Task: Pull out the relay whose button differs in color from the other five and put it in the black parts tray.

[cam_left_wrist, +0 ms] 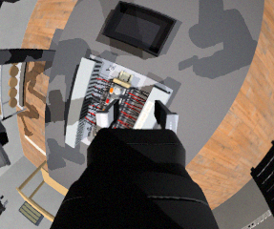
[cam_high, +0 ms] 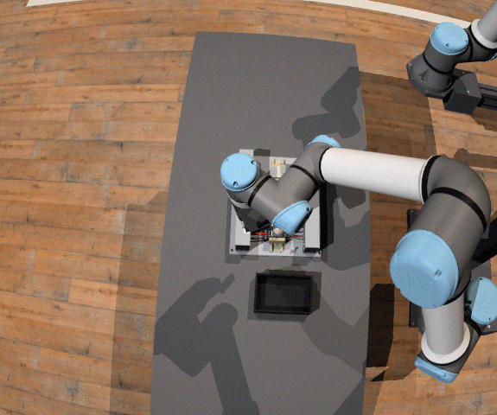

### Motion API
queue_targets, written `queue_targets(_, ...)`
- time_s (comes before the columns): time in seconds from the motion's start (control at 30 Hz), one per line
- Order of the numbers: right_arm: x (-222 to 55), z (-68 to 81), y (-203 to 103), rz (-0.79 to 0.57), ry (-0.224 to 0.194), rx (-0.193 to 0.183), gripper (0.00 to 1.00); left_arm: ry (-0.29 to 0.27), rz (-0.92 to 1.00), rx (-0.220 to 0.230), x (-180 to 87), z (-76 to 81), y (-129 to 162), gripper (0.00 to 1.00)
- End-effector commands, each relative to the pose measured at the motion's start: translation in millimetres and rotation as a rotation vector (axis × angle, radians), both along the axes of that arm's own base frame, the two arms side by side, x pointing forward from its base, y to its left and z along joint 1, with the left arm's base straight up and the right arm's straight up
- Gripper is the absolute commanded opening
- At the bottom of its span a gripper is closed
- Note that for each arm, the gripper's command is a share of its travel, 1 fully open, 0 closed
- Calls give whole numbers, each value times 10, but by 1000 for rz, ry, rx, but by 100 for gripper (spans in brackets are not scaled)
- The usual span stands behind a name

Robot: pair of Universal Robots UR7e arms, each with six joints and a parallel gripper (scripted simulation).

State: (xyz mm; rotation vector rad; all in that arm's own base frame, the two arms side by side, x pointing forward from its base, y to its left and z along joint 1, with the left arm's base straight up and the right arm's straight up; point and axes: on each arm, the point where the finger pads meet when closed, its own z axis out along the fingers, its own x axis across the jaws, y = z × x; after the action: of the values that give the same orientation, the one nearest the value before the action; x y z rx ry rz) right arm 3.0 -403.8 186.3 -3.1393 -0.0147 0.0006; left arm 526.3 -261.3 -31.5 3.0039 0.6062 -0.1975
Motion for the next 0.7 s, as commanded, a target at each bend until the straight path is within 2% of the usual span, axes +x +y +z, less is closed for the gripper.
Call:
queue_targets(0.0,-9,6,-2,-4,0,-2,100,-11,-33,6,-29,-36,-136,98)
queue_targets(0.67,-12,7,-2,-5,0,-2,100,-69,-221,43,-300,-287,-880,98)
